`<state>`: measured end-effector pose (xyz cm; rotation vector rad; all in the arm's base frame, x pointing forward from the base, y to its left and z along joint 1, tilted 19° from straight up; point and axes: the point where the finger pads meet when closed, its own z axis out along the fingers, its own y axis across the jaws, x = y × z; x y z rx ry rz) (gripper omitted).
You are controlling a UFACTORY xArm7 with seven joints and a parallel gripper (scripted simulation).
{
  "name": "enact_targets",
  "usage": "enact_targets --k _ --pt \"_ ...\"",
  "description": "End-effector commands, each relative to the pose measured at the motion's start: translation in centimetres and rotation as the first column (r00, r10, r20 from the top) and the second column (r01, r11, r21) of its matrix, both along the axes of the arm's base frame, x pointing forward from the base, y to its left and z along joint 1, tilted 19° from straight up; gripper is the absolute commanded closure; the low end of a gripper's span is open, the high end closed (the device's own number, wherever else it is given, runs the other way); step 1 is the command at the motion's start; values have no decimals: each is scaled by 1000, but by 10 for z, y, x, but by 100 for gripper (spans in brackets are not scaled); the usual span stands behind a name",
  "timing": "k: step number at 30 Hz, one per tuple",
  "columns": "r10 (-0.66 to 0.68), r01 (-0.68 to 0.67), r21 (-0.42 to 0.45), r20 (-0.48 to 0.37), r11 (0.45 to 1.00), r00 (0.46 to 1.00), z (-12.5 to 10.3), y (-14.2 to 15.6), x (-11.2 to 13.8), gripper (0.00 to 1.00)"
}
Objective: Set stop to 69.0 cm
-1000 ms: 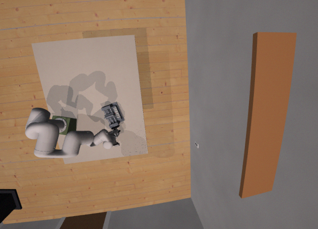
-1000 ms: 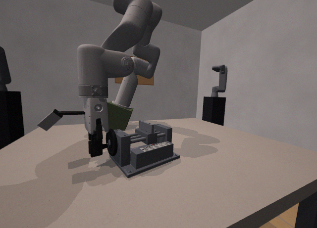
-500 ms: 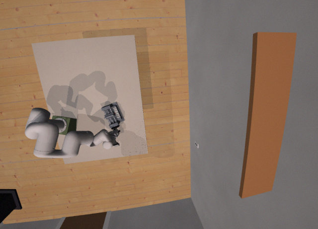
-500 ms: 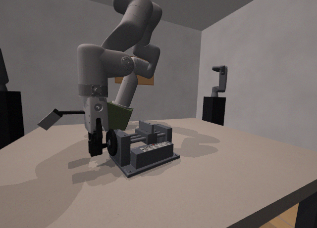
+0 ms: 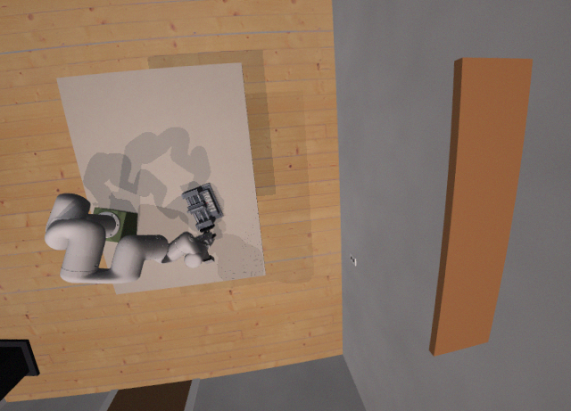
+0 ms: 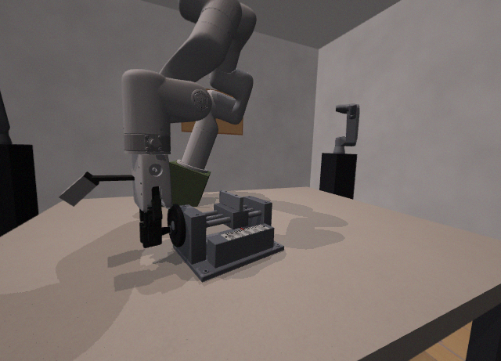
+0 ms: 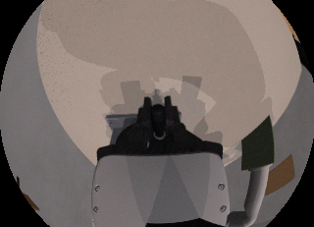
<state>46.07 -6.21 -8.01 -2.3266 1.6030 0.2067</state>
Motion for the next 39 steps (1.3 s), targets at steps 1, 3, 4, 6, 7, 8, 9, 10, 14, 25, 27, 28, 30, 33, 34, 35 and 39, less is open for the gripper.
enact_targets --k 1,3,4,6,7,8,9,10,14,25,27,28,30,33,34,35,39 --pt "-2 2 -1 1 1000 1000 1 -1 0 94" --pt "-2 2 -1 1 1000 1000 1 -1 0 94" --pt "-2 2 -1 1 1000 1000 1 -1 0 94" --pt "-2 2 -1 1 1000 1000 1 -1 0 43" --pt "-2 2 -1 1 1000 1000 1 -1 0 43" --pt "-2 2 -1 1 1000 1000 1 -1 0 43" --pt "-2 2 -1 1 1000 1000 1 -1 0 43" --pt "-2 2 -1 1 1000 1000 1 -1 0 43" --pt "-2 2 -1 1 1000 1000 1 -1 0 43" --pt "-2 2 -1 1 1000 1000 1 -1 0 43" --pt "-2 2 -1 1 1000 1000 1 -1 0 43" --pt "-2 2 -1 1 1000 1000 1 -1 0 43" --pt "-2 2 -1 1 1000 1000 1 -1 0 43" --pt "-2 2 -1 1 1000 1000 1 -1 0 43" --pt "-1 1 -1 1 1000 1000 4 -2 0 43" --pt "-2 2 -1 1 1000 1000 10 -4 0 43" --pt "-1 1 -1 1 1000 1000 60 -22 -3 43"
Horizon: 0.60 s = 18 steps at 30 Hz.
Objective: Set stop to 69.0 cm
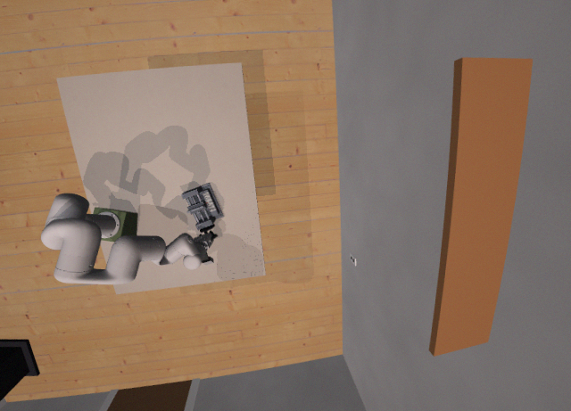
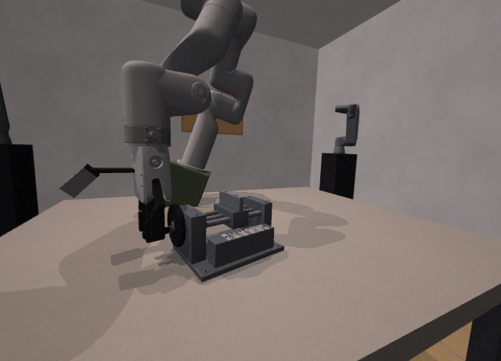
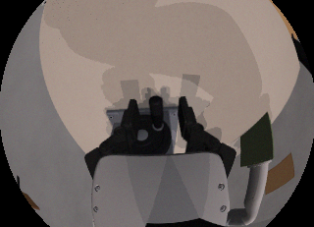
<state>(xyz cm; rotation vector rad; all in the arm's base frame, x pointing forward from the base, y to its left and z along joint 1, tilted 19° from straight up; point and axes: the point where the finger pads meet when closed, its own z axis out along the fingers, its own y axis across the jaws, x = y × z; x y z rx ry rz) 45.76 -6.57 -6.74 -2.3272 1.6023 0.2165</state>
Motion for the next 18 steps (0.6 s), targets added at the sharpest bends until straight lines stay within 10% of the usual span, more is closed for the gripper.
enact_targets --k 1,6,18 --pt "-3 3 -4 7 1000 1000 47 -18 0 43" --pt "-3 3 -4 7 1000 1000 82 -30 -2 43" --pt "-3 3 -4 7 1000 1000 82 -31 -2 43"
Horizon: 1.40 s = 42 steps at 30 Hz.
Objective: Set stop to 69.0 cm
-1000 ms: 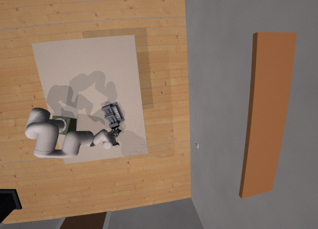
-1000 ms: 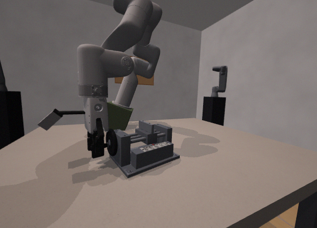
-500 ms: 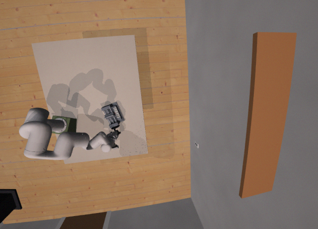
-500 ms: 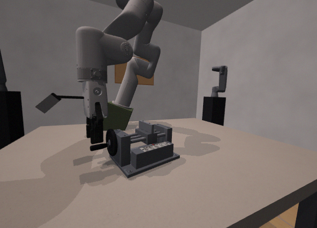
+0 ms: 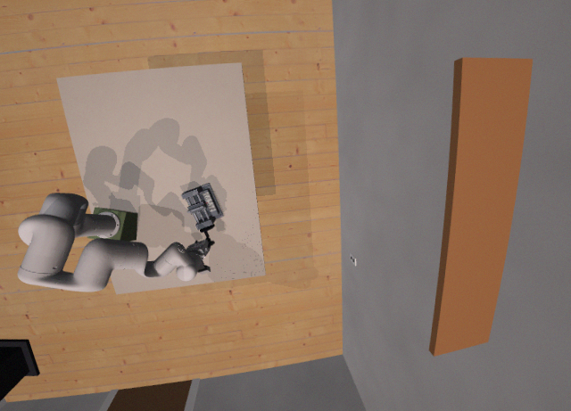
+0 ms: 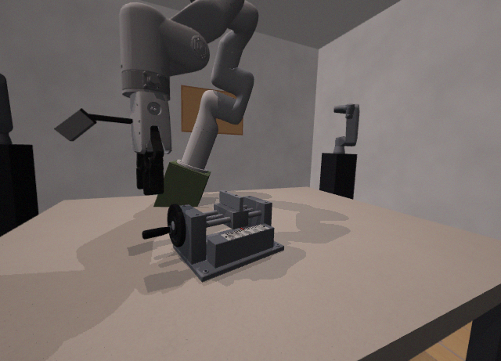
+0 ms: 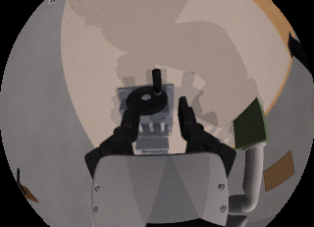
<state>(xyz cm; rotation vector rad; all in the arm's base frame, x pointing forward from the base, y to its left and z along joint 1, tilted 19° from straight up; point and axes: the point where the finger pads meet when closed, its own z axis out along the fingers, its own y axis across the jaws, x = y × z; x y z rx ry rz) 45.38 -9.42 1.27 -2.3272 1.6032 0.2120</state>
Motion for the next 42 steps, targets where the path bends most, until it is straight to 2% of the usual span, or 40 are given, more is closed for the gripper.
enact_targets --k 1,15,18,21,27,42 --pt "-2 2 -3 5 1000 1000 2 -2 2 43" --pt "-2 2 -3 5 1000 1000 14 -6 1 43" --pt "-2 2 -3 5 1000 1000 20 9 12 43" --pt "-2 2 -3 5 1000 1000 32 41 36 43" --pt "-2 2 -3 5 1000 1000 41 64 54 43" --pt "-2 2 -3 5 1000 1000 42 66 56 43"
